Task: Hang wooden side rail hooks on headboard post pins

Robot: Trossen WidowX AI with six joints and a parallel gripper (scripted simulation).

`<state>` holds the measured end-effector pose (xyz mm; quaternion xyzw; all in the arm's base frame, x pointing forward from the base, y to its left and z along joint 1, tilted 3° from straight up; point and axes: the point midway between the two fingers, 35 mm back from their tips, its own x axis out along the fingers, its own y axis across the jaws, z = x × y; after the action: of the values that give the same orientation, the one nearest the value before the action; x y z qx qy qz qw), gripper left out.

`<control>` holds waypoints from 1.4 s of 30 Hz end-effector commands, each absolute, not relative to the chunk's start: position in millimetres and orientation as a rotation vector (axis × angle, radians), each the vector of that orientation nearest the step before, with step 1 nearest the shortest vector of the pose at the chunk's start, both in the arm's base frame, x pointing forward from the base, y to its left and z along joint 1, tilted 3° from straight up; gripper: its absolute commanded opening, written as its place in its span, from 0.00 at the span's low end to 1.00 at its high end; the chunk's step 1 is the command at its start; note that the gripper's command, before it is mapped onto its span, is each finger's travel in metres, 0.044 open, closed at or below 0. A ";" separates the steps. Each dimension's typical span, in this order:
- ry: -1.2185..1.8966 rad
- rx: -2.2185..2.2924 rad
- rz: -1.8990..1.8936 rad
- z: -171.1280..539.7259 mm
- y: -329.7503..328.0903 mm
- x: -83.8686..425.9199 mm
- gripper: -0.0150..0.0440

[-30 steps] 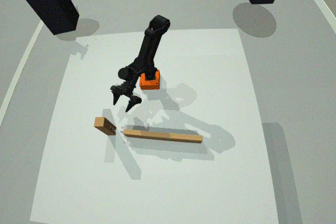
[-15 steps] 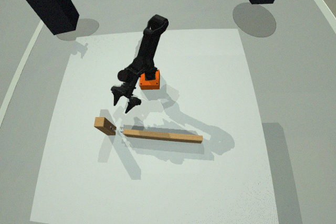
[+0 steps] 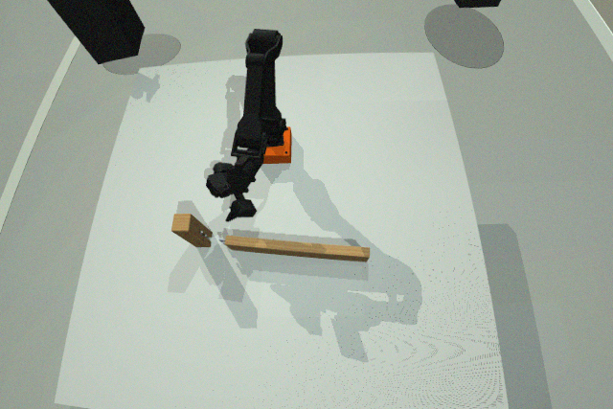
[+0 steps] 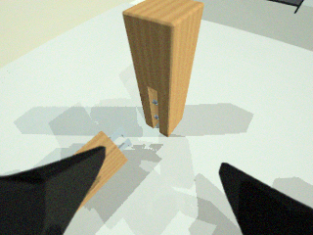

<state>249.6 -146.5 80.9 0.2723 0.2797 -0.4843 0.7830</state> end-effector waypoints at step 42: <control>1.323 -0.229 -0.398 106.1 -117.4 313.8 1.00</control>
<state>302.2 -122.6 107.0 -0.0165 0.5418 -0.3034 0.7836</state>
